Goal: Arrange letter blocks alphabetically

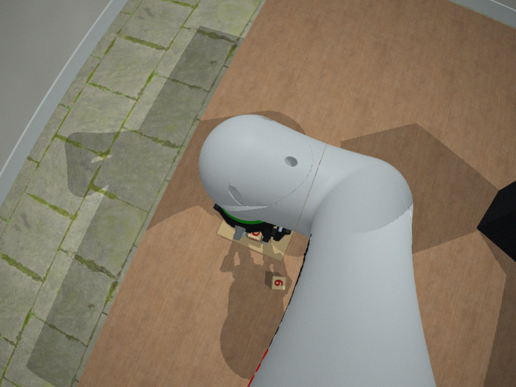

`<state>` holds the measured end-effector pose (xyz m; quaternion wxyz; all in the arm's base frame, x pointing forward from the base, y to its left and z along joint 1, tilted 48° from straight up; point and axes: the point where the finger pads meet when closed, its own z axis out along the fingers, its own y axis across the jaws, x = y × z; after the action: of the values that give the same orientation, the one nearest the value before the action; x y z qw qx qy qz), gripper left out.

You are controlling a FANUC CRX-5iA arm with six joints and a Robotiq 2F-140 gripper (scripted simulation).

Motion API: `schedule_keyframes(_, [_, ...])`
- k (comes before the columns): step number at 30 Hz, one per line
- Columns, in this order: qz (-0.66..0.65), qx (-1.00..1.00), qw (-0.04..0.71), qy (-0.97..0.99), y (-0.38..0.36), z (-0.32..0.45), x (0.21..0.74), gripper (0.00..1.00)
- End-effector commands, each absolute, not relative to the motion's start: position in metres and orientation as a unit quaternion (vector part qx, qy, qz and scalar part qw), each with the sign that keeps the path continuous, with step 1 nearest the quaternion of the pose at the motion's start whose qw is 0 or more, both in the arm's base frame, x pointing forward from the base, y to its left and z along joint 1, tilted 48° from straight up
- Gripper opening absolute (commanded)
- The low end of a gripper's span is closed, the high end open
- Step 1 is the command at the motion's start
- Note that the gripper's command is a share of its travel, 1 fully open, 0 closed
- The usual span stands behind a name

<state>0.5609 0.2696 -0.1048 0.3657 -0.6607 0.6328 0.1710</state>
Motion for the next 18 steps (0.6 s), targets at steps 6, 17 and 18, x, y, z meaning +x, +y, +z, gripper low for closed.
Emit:
schedule_keyframes(6, [0.171,-0.661,0.366,0.633,0.269,-0.105,0.561,0.25])
schedule_keyframes(17, [0.171,-0.661,0.366,0.633,0.255,-0.091,0.556,0.25])
schedule_keyframes(18, [0.171,-0.661,0.366,0.633,0.252,-0.088,0.555,0.25])
